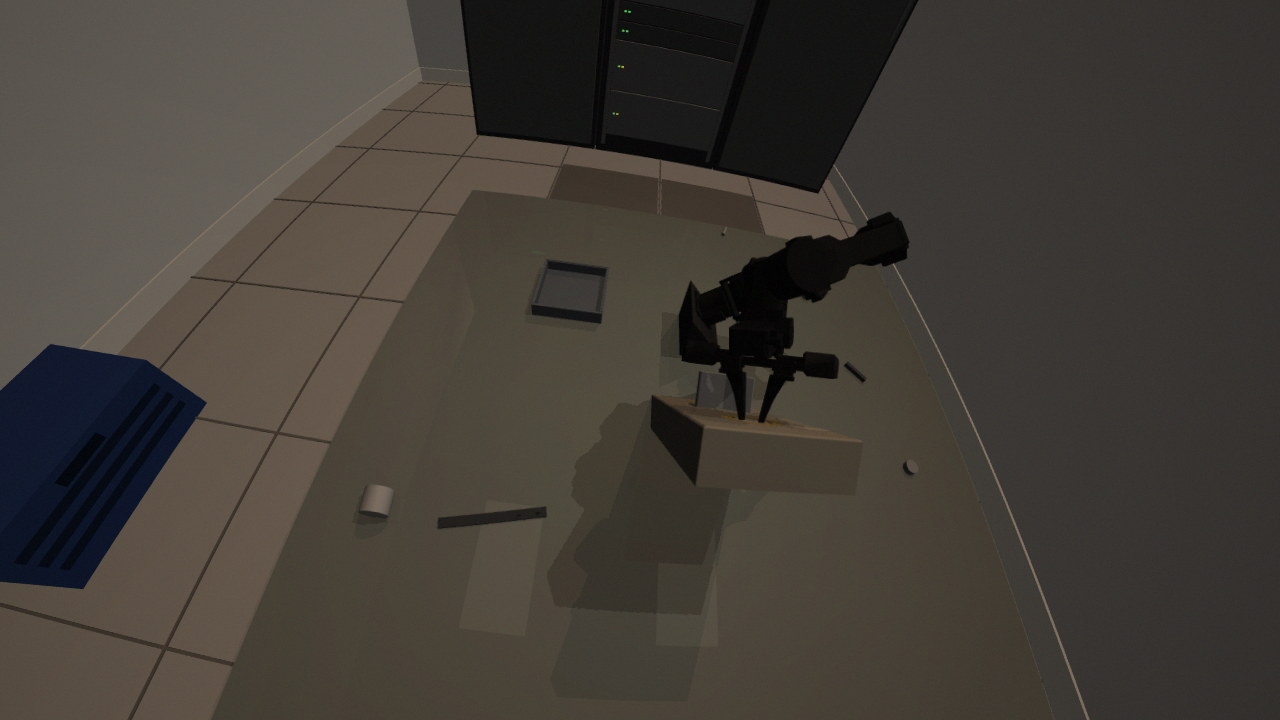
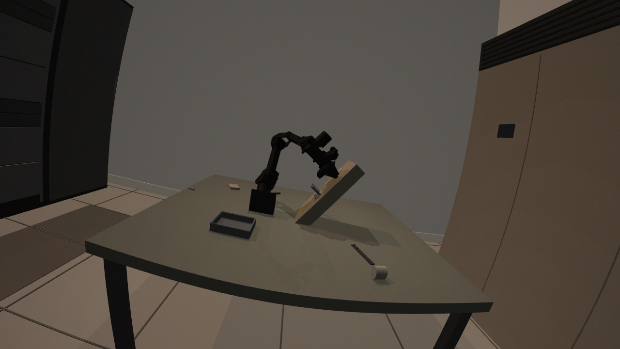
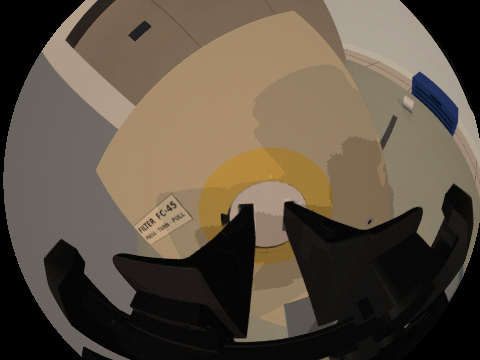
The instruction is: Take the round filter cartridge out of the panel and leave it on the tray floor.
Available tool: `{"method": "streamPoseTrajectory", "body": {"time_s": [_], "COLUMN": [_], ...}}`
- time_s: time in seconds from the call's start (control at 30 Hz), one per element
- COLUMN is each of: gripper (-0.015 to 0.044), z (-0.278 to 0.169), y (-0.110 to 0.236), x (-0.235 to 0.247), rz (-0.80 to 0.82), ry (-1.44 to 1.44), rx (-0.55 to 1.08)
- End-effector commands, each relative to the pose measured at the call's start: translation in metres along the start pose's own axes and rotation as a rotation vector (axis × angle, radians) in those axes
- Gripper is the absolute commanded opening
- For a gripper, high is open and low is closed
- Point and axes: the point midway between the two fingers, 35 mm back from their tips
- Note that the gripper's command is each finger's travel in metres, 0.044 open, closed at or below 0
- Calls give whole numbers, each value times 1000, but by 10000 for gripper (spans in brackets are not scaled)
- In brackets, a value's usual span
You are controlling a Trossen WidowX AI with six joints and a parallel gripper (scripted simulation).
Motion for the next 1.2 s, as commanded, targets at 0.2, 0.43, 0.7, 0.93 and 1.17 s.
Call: {"method": "streamPoseTrajectory", "body": {"time_s": [0.2, 0.43, 0.7, 0.93, 1.17], "gripper": [0, 0, 0, 0, 0], "z": [2, 0, -3, -22, -42], "y": [38, 66, 71, 68, 65], "x": [-6, -3, -3, -14, -26], "rz": [-22, -10, -6, -6, -6], "ry": [-35, -75, -84, -84, -84], "rx": [-1, -6, -8, -8, -8]}}
Point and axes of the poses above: the point midway between the two fingers, 35 mm back from their tips, its own y axis back along the fingers, its own x axis across the jaws, z = x × y, and after that the axes turned 4 degrees about -y, right-handed
